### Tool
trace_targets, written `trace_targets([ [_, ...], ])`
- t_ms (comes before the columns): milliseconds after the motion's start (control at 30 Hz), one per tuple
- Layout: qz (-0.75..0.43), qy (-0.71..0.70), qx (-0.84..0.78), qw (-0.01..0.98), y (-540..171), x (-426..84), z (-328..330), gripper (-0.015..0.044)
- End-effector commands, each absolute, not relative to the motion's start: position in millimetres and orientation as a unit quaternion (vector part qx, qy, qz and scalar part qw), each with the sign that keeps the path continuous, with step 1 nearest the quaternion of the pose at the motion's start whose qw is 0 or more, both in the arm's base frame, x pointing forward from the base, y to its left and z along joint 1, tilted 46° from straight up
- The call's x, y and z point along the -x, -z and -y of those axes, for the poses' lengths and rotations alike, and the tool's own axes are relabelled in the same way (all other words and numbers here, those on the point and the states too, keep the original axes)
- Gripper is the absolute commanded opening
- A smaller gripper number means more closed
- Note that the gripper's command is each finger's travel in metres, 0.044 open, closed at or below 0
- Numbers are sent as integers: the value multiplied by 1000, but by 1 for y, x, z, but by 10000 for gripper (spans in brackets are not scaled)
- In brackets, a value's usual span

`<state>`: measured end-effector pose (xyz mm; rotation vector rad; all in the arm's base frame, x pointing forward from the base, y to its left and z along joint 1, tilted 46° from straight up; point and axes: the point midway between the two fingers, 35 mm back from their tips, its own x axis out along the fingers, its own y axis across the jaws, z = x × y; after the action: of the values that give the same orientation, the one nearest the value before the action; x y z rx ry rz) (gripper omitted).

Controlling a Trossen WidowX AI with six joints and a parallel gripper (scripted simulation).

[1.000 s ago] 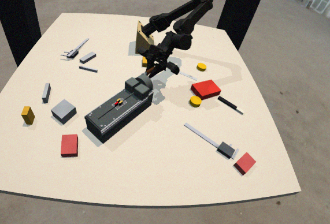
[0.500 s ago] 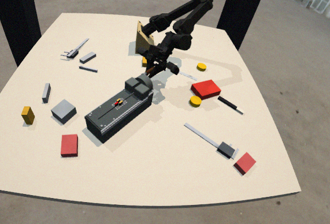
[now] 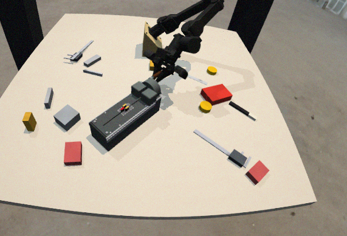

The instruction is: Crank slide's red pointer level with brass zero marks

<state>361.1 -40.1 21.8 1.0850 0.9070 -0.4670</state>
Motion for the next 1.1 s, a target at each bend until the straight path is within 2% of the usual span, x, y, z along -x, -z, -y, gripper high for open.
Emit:
trace_targets([
  [0,-421,218,-493,730,-13,-358,37,0],
  [1067,-421,217,-494,729,5,-364,14,0],
])
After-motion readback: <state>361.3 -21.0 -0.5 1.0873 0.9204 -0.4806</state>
